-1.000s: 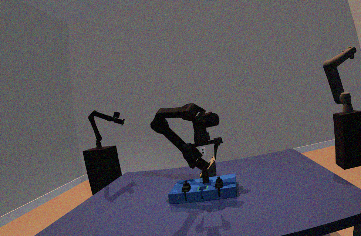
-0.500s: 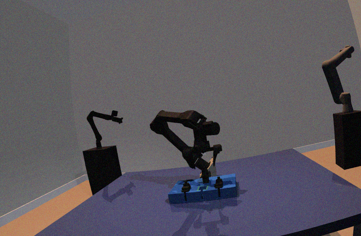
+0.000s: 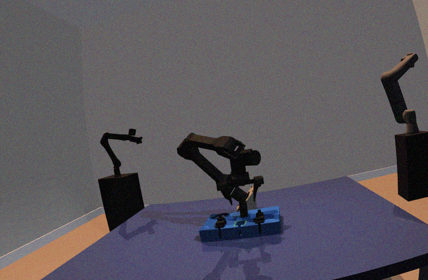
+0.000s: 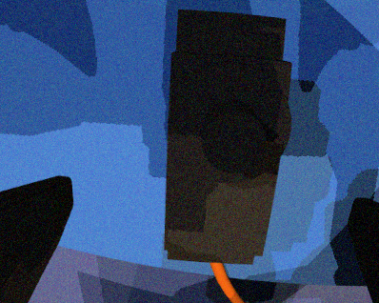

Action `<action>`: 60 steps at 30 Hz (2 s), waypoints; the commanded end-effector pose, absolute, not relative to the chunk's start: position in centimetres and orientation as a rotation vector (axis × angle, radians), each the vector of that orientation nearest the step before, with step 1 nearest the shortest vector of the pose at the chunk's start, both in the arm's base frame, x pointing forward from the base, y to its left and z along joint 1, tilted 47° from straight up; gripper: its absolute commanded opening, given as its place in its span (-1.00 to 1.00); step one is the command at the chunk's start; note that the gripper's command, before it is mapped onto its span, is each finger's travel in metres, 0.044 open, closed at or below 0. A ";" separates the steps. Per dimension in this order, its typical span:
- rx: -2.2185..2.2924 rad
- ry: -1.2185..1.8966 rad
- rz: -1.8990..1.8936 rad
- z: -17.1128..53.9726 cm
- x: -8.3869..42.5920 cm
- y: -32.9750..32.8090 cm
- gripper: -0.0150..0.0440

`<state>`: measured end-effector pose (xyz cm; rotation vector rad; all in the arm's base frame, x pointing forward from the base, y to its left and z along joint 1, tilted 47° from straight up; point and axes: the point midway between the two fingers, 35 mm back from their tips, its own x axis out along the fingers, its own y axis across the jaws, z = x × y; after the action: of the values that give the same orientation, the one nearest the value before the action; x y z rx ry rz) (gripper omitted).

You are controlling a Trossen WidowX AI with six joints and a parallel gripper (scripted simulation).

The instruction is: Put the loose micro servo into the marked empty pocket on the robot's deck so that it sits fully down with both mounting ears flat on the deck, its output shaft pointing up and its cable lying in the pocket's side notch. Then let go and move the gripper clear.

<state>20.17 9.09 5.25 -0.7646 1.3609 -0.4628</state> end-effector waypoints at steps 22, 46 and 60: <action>-0.771 1.360 -0.460 5.6 20.1 9.4 -0.49; -0.775 1.361 -0.457 7.6 22.0 11.0 -0.49; -1.119 1.478 -0.166 7.6 22.0 11.0 -0.49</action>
<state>21.93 11.05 7.60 -1.0393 1.4586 -0.2320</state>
